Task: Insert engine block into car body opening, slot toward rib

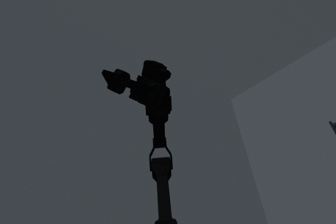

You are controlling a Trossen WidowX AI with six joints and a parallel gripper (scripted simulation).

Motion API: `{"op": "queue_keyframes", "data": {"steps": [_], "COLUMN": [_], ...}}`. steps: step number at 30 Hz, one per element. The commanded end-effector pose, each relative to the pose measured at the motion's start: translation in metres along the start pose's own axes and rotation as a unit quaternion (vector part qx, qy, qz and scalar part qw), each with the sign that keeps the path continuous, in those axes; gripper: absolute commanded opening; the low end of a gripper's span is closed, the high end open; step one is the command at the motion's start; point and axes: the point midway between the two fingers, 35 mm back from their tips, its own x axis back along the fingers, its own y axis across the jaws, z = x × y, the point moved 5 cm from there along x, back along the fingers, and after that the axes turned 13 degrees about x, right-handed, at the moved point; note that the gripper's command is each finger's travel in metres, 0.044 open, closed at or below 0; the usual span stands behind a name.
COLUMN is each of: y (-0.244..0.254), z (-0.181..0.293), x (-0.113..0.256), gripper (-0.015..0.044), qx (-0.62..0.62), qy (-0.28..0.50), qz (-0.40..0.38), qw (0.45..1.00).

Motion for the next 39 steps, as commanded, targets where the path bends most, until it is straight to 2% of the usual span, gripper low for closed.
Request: {"op": "queue_keyframes", "data": {"steps": [1,23,39], "y": [0.022,0.107,0.179], "z": [-0.006,-0.033,-0.045], "x": [-0.004,0.007,0.027], "gripper": [0.0440,0.0440,0.0440], "qx": [0.057,0.246,0.461], "qy": [-0.010,-0.070,-0.159], "qz": [-0.037,-0.168,-0.255], "qw": [0.998,0.952,0.835]}}
